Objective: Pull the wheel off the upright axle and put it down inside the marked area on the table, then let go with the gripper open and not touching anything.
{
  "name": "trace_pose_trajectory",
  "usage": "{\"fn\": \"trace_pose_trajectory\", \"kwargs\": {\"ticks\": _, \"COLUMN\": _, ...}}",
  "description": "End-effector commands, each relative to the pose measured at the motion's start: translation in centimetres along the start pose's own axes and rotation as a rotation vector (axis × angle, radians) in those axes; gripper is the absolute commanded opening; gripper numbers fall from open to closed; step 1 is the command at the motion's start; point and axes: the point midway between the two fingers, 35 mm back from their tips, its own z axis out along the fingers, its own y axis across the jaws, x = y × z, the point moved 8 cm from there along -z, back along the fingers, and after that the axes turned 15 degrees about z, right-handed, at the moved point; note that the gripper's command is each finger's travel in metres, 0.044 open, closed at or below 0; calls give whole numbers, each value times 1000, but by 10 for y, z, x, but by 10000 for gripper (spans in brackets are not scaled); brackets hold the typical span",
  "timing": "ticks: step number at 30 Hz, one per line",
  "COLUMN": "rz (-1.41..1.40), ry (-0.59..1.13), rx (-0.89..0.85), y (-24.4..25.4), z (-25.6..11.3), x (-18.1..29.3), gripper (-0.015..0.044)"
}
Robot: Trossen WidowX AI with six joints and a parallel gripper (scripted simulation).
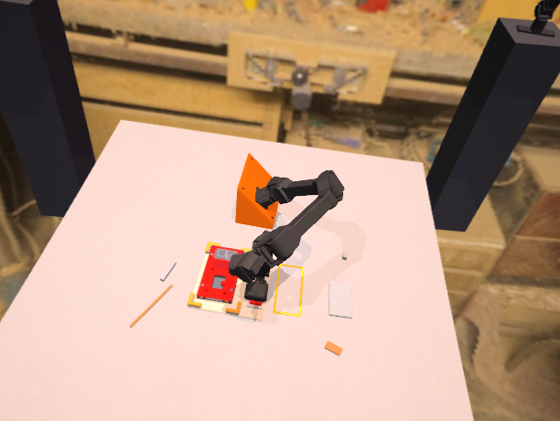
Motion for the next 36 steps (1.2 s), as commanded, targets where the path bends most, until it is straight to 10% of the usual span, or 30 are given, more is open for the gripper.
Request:
{"fn": "trace_pose_trajectory", "kwargs": {"ticks": 1, "rz": -7, "ry": -4, "rx": -1, "y": 0, "z": -4, "x": 0, "gripper": 0}}
{"fn": "trace_pose_trajectory", "kwargs": {"ticks": 36, "rz": -2, "ry": -2, "rx": 3, "y": -80, "z": -37, "x": 72, "gripper": 0}}
